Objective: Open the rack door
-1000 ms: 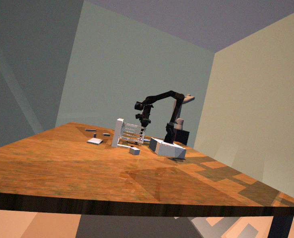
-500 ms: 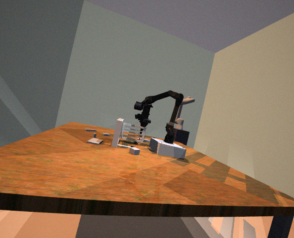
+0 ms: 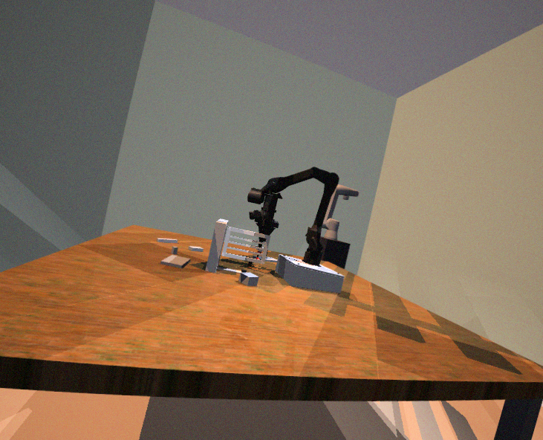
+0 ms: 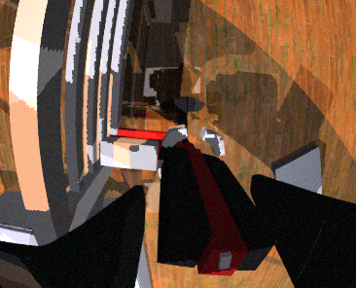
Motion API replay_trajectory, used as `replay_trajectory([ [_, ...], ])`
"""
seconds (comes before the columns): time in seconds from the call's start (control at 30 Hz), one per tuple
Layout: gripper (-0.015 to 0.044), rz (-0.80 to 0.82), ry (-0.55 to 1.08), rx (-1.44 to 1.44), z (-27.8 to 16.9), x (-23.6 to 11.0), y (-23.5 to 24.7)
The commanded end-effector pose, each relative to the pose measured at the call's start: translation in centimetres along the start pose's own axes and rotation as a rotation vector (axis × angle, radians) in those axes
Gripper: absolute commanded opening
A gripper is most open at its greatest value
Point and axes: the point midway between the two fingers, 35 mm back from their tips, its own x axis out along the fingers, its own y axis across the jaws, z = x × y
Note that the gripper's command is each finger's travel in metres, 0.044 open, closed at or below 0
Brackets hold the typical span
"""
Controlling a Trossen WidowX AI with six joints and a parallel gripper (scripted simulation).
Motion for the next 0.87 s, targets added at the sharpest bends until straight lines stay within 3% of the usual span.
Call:
replay_trajectory([
  [0.0, 0.0286, -0.001, 0.003, -0.005, 0.0, -0.3, -0.1],
  [0.83, 0.0286, -0.001, 0.003, -0.003, 0.2, -3.8, -0.1],
])
